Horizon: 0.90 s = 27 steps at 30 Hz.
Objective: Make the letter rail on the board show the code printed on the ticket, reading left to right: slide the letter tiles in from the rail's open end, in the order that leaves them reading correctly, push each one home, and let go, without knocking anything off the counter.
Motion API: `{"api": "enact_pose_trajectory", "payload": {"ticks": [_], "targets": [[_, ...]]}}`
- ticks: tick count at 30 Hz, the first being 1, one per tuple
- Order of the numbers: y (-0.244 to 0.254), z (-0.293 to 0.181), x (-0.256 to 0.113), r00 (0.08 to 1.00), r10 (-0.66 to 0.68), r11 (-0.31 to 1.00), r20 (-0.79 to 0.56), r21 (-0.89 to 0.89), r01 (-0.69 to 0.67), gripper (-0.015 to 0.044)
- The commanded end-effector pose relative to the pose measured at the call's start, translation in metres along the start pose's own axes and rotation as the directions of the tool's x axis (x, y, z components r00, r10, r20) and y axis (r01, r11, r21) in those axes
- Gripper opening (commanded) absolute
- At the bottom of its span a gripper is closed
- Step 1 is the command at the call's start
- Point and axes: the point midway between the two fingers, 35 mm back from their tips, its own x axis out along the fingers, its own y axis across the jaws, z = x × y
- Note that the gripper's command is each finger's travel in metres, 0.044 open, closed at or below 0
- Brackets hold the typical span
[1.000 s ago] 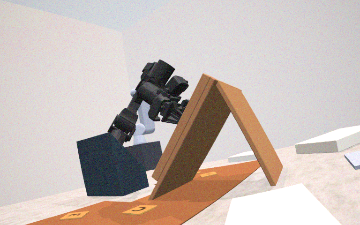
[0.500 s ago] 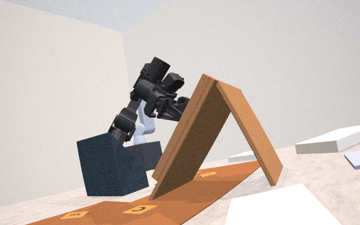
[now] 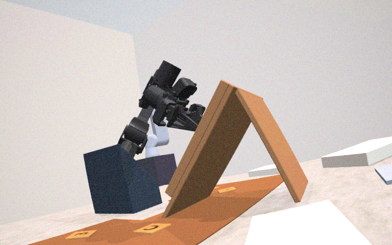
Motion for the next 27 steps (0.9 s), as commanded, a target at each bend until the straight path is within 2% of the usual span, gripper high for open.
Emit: {"api": "enact_pose_trajectory", "payload": {"ticks": [1,27], "targets": [[0.001,0.000,-0.003,1.000,0.005,1.000,0.002,-0.008,-0.005,0.0295],[0.004,0.001,-0.013,1.000,0.005,1.000,0.001,-0.007,-0.005,0.0295]]}}
